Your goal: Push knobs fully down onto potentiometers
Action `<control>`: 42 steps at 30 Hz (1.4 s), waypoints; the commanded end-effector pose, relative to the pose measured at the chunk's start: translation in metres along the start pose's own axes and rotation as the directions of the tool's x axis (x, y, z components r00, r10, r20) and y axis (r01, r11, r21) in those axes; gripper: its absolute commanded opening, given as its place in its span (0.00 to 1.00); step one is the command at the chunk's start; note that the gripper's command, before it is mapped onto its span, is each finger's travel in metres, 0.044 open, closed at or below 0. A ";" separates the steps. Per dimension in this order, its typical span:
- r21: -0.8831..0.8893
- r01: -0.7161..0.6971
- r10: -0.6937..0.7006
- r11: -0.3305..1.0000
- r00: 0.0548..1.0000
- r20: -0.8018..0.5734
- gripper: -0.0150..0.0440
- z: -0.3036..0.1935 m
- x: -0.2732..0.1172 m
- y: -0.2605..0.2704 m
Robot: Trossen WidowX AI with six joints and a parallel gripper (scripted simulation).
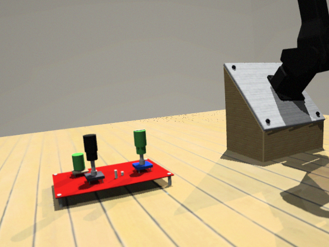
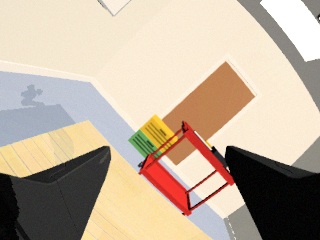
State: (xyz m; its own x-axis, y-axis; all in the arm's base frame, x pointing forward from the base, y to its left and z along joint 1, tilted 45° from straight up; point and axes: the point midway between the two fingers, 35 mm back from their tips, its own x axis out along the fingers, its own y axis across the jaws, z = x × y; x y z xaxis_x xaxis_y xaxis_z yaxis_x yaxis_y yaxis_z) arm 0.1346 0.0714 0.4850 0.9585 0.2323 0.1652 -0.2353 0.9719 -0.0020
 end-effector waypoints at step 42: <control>-0.510 0.225 -0.058 0.830 0.945 0.323 0.25 0.020 0.054 0.087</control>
State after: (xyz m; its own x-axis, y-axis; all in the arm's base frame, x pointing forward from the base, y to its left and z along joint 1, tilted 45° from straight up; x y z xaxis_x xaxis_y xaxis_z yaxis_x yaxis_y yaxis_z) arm 0.1569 0.1584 0.5143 0.8748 0.1364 0.4650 0.0942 0.8934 -0.4393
